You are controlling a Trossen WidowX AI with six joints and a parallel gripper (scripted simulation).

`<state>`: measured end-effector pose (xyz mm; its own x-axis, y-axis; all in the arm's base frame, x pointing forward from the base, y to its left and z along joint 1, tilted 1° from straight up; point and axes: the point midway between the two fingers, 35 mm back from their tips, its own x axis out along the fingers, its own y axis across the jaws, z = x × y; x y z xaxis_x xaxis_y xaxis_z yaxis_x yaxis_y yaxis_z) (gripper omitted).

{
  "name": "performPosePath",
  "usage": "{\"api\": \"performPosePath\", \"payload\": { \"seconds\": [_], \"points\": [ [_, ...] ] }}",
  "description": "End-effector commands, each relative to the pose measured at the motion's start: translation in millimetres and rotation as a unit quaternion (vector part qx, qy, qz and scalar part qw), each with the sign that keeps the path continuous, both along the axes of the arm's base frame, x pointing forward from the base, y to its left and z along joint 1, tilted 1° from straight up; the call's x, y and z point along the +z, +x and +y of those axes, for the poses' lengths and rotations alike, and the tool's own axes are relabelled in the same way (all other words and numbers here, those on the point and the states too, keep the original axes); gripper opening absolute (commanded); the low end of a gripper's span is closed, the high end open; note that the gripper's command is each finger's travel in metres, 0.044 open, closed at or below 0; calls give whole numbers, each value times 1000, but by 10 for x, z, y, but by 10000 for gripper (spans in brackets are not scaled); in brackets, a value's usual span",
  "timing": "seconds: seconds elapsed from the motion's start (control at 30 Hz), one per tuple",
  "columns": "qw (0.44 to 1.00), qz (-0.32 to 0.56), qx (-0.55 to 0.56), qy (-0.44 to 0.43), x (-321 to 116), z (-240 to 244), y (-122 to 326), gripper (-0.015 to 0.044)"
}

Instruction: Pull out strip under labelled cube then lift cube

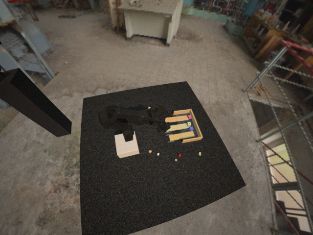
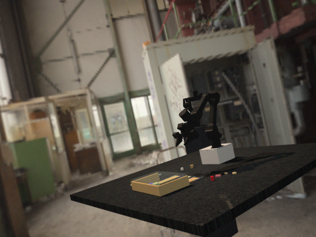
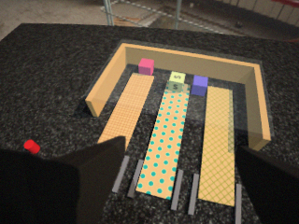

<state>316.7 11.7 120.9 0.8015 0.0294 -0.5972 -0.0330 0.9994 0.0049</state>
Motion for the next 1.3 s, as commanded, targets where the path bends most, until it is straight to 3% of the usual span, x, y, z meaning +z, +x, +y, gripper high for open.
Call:
{"api": "performPosePath", "payload": {
  "seconds": [0.0,0.33,0.57,1.27],
  "points": [
    [998,54,-8,6,-80,12,137,269],
    [957,288,-39,20,-592,85,535,6],
    [902,427,-65,18,-1008,137,645,0],
    [900,430,-66,18,-1289,144,667,0]
  ]
}}
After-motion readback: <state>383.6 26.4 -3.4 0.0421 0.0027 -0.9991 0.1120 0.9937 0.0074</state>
